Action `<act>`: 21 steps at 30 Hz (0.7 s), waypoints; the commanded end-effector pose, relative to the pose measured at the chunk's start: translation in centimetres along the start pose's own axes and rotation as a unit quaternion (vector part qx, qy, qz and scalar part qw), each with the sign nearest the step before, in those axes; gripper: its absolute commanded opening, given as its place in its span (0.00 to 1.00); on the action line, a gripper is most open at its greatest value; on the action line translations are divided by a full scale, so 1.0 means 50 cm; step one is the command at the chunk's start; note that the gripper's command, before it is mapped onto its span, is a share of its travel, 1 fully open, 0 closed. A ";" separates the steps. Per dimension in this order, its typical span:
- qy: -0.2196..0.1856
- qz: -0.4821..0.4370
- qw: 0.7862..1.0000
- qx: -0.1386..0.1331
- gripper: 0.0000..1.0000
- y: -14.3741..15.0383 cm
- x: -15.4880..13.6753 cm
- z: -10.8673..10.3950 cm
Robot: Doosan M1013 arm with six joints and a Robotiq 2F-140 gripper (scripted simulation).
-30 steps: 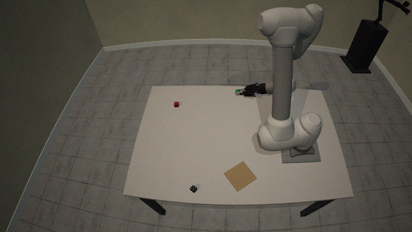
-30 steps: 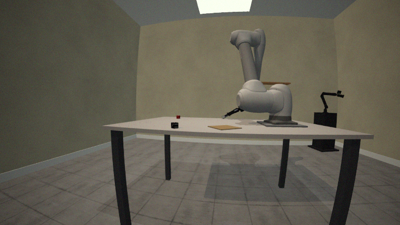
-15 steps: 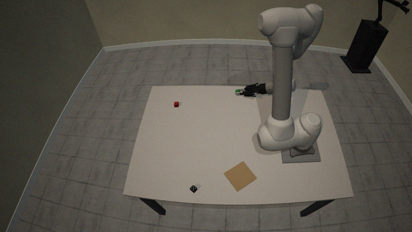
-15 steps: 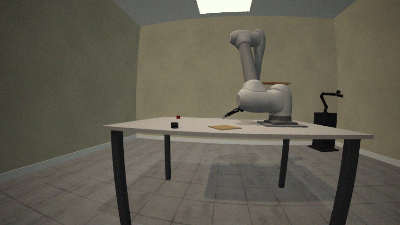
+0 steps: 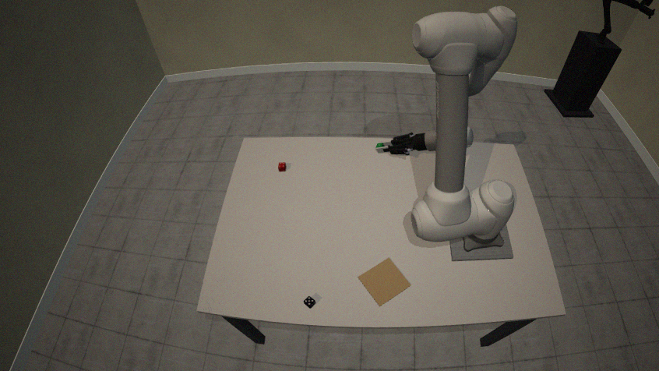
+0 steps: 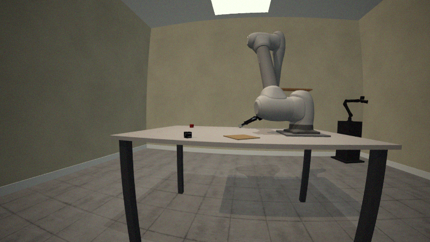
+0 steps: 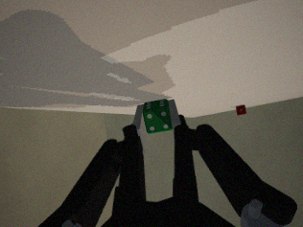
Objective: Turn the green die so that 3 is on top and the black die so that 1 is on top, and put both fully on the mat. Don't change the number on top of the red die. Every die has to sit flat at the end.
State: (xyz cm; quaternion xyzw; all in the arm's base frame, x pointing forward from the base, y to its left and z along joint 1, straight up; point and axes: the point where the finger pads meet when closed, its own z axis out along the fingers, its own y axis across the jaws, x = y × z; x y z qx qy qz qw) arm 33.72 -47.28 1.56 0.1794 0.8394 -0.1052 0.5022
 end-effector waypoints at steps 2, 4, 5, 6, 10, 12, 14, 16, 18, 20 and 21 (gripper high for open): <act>0.000 0.000 1.000 0.000 0.24 0.000 0.000 0.000; 0.000 0.000 1.000 0.000 0.24 0.000 0.000 0.000; 0.000 0.000 1.000 0.000 0.24 0.000 0.000 0.000; 0.000 0.000 1.000 0.000 0.24 0.000 0.000 0.000; 0.000 0.000 1.000 0.000 0.24 0.000 0.000 0.000; 0.000 0.000 1.000 0.000 0.26 0.000 0.000 0.000; 0.000 0.000 1.000 0.000 0.26 0.000 0.000 0.000; 0.000 0.000 1.000 0.000 0.29 0.000 0.000 0.000; 0.000 0.000 1.000 0.000 0.31 0.000 0.000 0.000; 0.000 0.000 1.000 0.000 0.31 0.000 0.000 0.000; 0.000 0.000 1.000 0.000 0.33 0.000 0.000 0.000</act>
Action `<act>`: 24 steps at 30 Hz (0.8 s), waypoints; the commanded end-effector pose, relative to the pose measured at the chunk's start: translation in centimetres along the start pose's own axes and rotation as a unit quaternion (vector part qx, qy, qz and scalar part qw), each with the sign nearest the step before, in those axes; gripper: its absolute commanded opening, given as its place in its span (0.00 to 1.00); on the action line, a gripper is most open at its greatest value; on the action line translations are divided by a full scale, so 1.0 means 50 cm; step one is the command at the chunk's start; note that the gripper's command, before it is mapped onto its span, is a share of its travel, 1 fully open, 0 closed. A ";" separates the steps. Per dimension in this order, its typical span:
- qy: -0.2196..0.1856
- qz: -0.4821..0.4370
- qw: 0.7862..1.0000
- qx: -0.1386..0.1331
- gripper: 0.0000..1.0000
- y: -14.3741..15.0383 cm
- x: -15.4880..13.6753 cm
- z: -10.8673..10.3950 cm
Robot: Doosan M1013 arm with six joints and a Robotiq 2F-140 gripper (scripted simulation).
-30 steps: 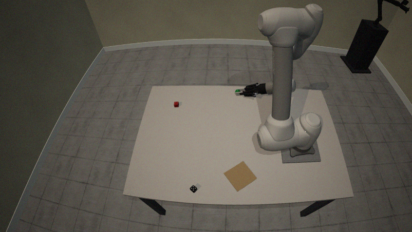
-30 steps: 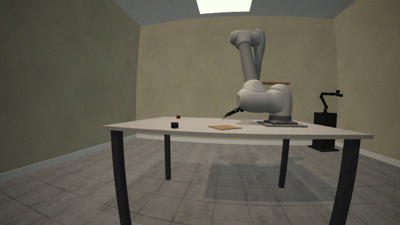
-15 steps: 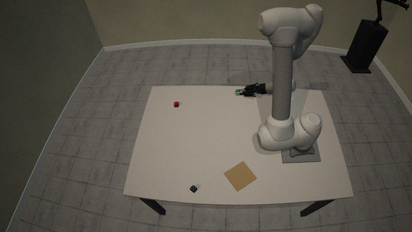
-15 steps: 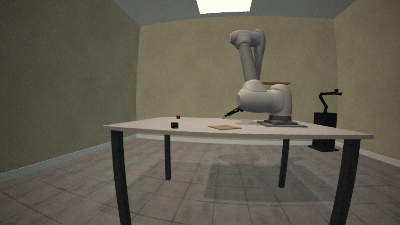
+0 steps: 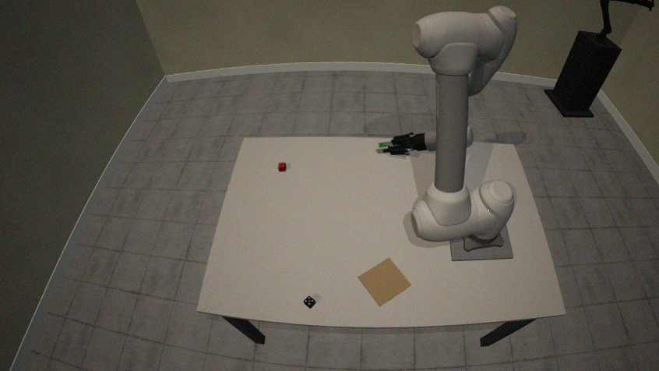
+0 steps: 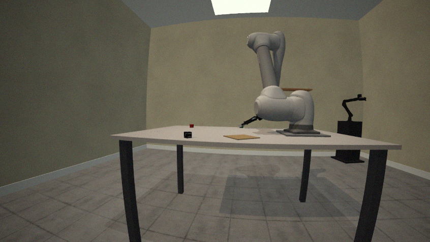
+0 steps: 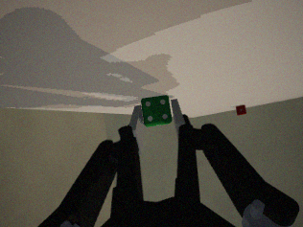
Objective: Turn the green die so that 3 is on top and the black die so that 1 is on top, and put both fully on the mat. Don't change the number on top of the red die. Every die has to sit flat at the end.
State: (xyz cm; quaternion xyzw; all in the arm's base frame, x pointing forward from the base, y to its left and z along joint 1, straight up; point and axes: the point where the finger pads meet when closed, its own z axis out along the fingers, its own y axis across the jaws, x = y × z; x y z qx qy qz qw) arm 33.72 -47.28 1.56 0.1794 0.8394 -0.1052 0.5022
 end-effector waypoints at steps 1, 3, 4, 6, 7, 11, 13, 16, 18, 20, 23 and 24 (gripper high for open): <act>0.000 0.000 1.000 0.000 0.33 0.000 0.000 0.000; 0.000 0.000 1.000 0.000 0.35 0.000 0.000 0.000; 0.000 0.000 1.000 0.000 0.35 0.000 0.000 0.000; 0.000 0.000 1.000 0.000 0.35 0.000 0.000 0.000; 0.000 0.000 1.000 0.000 0.35 0.000 0.000 0.000; 0.000 0.000 1.000 0.000 0.35 0.000 0.000 0.000; 0.000 0.000 1.000 0.000 0.35 0.000 0.000 0.000; 0.000 0.000 1.000 0.000 0.35 0.000 0.000 0.000; 0.000 0.000 1.000 0.000 0.35 0.000 0.000 0.000; 0.000 0.000 1.000 0.000 0.35 0.000 0.000 0.000; 0.000 0.000 1.000 0.000 0.35 0.000 0.000 0.000; 0.000 0.000 1.000 0.000 0.35 0.000 0.000 0.000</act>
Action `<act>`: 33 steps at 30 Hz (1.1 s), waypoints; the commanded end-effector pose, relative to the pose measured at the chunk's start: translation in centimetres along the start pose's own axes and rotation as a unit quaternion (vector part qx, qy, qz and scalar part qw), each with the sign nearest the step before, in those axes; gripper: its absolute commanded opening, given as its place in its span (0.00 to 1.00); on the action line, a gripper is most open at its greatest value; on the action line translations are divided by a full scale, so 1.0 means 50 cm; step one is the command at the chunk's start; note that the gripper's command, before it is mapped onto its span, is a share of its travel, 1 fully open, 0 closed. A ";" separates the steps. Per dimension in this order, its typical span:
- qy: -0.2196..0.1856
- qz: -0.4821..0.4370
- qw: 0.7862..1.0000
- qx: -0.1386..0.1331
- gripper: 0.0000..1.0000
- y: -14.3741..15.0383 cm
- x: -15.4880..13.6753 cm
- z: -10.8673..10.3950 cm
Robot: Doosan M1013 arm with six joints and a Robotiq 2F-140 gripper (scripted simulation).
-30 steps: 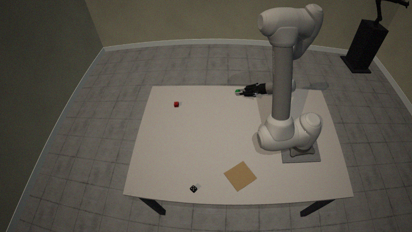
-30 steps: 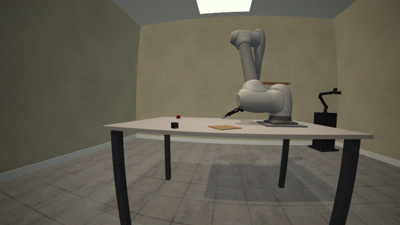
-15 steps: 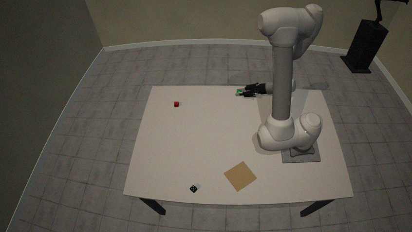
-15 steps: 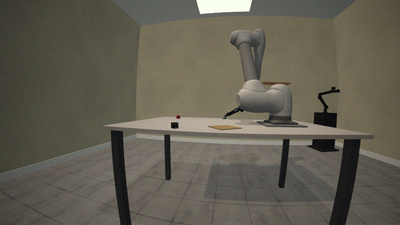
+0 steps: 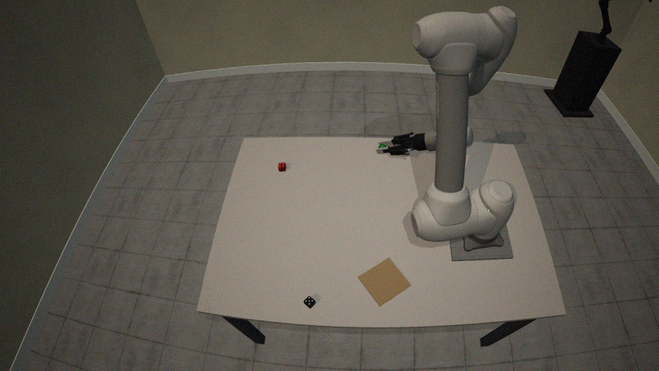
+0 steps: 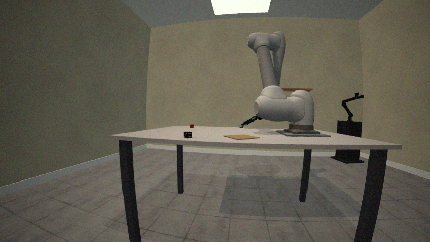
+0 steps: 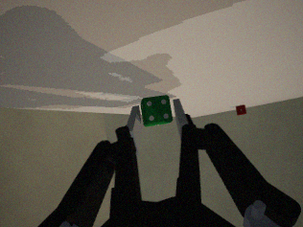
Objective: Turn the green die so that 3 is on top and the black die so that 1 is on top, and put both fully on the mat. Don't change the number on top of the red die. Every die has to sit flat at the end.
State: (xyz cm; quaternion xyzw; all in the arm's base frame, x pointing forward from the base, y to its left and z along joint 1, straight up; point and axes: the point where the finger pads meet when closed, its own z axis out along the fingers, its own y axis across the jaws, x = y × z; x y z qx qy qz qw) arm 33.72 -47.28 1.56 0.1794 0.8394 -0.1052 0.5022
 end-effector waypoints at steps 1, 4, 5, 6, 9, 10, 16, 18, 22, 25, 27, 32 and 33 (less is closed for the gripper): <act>0.000 0.000 1.000 0.000 0.35 0.000 0.000 0.000; 0.000 0.000 1.000 0.000 0.35 0.000 0.000 0.000; 0.000 0.000 1.000 0.000 0.35 0.000 0.000 0.000; 0.000 0.000 1.000 0.000 0.35 0.000 0.000 0.000; 0.000 0.000 1.000 0.000 0.35 0.000 0.000 0.000; 0.000 0.000 1.000 0.000 0.35 0.000 0.000 0.000; 0.000 0.000 1.000 0.000 0.35 0.000 0.000 0.000; 0.000 0.000 1.000 0.000 0.35 0.000 0.000 0.000; 0.000 0.000 1.000 0.000 0.35 0.000 0.000 0.000; 0.000 0.000 1.000 0.000 0.35 0.000 0.000 -0.001; 0.000 0.000 1.000 0.000 0.35 0.000 0.000 -0.004; 0.000 0.000 1.000 0.000 0.35 0.000 0.000 -0.029; 0.000 0.000 1.000 0.000 0.35 0.000 0.000 -0.029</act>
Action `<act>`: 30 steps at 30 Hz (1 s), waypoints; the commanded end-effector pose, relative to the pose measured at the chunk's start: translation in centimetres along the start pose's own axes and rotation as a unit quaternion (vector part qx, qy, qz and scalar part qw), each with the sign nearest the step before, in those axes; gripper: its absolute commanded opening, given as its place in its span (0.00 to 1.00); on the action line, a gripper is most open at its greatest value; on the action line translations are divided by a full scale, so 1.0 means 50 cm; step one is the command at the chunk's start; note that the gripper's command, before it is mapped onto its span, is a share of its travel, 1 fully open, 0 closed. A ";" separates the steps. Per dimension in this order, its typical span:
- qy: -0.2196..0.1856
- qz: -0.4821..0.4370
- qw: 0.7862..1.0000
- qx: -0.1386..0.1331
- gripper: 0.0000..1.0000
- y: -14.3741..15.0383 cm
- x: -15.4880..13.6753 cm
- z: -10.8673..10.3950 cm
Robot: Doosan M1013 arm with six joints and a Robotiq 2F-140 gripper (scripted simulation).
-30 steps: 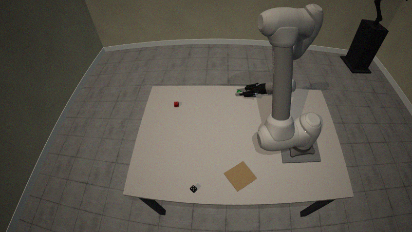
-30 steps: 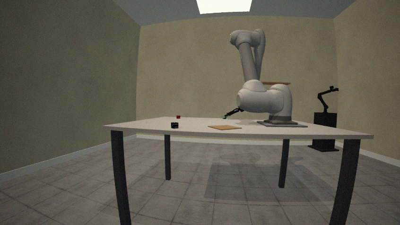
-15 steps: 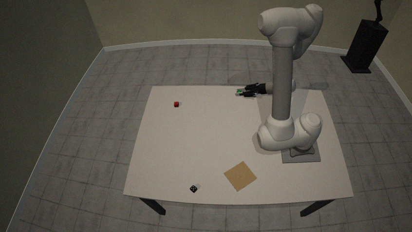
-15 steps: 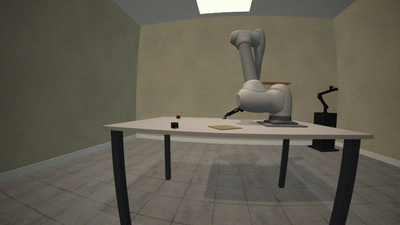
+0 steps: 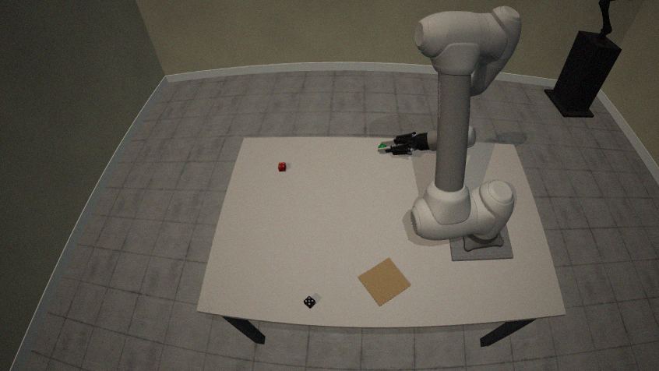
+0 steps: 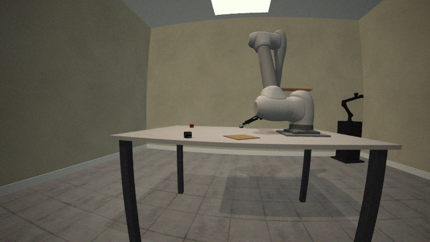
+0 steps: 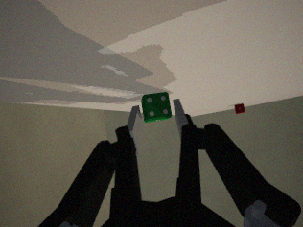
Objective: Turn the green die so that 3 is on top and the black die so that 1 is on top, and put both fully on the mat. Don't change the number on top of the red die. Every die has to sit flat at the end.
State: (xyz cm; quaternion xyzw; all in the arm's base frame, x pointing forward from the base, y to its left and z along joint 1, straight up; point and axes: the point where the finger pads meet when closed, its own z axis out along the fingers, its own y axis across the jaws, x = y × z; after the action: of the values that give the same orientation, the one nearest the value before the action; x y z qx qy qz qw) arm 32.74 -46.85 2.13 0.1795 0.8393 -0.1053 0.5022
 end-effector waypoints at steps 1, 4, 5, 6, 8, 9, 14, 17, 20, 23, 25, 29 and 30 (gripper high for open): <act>0.000 0.000 1.000 0.000 0.35 0.000 0.000 -0.005; 0.000 0.000 1.000 0.000 0.35 0.000 0.000 -0.027; 0.000 0.000 1.000 0.000 0.35 0.000 0.000 -0.035; 0.000 0.000 1.000 0.000 0.35 0.000 0.000 -0.043; 0.000 0.000 1.000 0.000 0.35 0.000 0.000 -0.056; 0.000 0.000 1.000 0.000 0.35 0.000 0.000 -0.061; 0.000 0.000 1.000 0.000 0.35 0.000 0.000 -0.075; 0.000 0.000 1.000 0.000 0.35 0.000 0.000 -0.076; 0.000 0.000 1.000 0.000 0.35 0.000 -0.001 -0.076; 0.000 0.000 1.000 0.000 0.35 0.000 -0.007 -0.079; 0.000 0.000 1.000 0.000 0.35 0.000 -0.016 -0.084; 0.000 0.000 1.000 0.000 0.35 0.000 -0.044 -0.099; 0.000 0.000 1.000 0.000 0.35 0.000 -0.052 -0.103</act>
State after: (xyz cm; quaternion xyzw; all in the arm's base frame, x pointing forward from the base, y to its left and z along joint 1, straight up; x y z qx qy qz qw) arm 29.70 -45.51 5.97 0.1793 0.8392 -0.1058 0.5024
